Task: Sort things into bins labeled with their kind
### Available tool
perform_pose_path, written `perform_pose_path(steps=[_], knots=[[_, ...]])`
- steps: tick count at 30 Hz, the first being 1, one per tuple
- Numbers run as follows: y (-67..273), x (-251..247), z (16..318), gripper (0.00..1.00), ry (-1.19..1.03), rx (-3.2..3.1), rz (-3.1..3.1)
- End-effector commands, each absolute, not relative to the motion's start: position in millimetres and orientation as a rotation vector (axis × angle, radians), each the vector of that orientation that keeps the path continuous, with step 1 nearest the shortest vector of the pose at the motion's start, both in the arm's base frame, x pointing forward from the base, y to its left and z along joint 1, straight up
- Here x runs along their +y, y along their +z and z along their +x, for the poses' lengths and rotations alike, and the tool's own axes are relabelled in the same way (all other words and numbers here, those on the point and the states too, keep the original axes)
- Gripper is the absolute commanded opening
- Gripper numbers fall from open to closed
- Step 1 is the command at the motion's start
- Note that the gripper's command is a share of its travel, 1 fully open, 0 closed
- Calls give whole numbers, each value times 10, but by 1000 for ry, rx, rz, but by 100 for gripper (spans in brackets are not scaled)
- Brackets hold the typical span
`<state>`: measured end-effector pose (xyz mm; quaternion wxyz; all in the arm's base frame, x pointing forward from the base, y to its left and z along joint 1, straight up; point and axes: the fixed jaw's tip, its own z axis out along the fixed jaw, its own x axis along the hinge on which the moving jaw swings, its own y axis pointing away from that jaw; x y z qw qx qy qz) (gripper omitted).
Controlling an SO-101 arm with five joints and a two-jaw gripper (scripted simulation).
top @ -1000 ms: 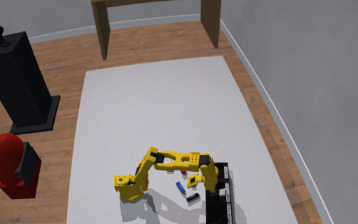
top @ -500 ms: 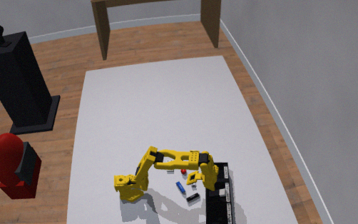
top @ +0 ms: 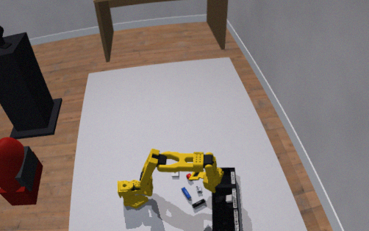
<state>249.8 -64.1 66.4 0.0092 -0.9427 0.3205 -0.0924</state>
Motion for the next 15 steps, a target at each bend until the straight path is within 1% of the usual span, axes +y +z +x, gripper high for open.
perform_pose_path(steps=[1,15], knots=[[794,-552,2478,22,-351,1151,-2854],[738,-319,2275,22,-214,1661,-2578]])
